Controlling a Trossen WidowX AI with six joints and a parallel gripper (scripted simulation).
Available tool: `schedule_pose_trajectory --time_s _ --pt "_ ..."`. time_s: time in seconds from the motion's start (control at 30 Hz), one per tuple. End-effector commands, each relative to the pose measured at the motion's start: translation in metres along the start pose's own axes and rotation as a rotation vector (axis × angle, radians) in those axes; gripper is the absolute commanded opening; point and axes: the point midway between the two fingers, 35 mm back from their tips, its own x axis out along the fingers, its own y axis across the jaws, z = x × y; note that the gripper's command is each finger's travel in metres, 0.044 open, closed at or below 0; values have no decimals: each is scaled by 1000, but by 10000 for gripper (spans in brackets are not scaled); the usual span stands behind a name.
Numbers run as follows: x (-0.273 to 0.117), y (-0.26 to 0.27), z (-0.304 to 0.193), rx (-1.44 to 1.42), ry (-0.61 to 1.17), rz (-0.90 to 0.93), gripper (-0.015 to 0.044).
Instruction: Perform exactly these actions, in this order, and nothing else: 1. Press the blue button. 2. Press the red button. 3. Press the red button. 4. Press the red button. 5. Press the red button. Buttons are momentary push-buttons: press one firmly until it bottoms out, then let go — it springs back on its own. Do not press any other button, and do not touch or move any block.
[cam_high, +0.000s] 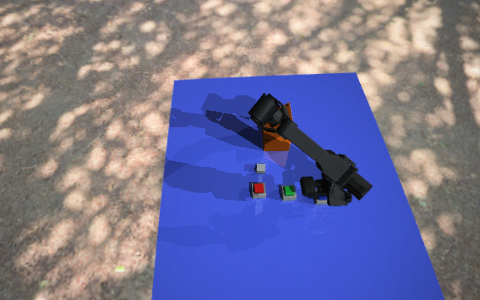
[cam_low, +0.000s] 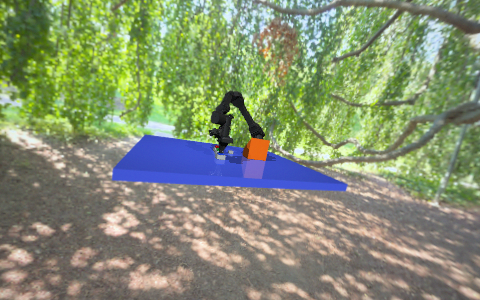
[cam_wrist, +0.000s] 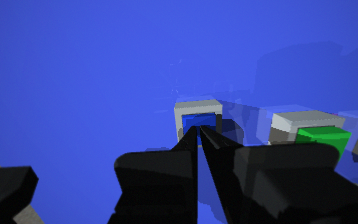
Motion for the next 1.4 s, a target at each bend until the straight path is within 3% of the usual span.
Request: schedule_pose_trajectory --time_s 0.0,0.17,0.37,0.53,0.73,0.97,1.2,1.37 --pt "2 -2 -2 -9 4 -7 20" --pt "-29 -1 -2 -8 4 -6 20" --pt "-34 -1 -2 -9 5 -6 20" --pt "-91 0 -1 -10 5 -4 20" --pt "-94 -3 -1 -10 5 -3 20" --pt "-102 -104 3 -15 4 7 20" --pt "-97 -206 -28 -13 7 -9 20" --pt "-95 -225 -38 -12 9 -16 20"
